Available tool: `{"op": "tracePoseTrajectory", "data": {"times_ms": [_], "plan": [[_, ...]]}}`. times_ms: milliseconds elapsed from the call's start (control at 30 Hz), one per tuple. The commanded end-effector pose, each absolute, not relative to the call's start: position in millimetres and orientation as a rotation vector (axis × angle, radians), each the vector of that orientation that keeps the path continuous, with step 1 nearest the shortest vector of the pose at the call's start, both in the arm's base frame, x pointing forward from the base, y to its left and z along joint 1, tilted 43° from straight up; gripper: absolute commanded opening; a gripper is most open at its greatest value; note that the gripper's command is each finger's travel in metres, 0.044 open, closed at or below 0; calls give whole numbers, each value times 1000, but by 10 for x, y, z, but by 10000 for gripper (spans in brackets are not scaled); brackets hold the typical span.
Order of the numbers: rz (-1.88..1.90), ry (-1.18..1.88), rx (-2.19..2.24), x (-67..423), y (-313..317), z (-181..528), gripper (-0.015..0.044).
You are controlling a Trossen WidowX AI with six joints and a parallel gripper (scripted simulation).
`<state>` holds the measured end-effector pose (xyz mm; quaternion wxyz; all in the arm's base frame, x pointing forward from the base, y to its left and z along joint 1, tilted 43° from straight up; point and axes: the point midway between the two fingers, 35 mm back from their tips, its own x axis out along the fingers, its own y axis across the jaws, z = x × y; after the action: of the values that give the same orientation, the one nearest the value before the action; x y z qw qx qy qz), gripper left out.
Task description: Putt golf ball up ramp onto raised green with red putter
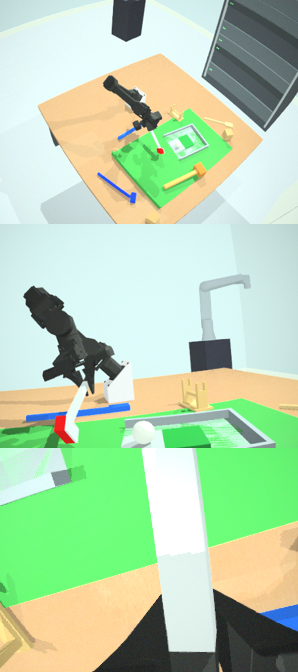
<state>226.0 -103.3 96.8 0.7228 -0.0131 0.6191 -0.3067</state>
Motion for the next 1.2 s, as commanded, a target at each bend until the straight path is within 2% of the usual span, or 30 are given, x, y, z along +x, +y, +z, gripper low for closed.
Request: {"op": "tracePoseTrajectory", "data": {"times_ms": [0, 233, 1167], "plan": [[-674, 1349, -31, 2319, -912, 1114, 0], [-675, 1349, -32, 2316, -701, 1345, 0], [-671, 1358, -31, 2306, -735, 1282, 0]]}}
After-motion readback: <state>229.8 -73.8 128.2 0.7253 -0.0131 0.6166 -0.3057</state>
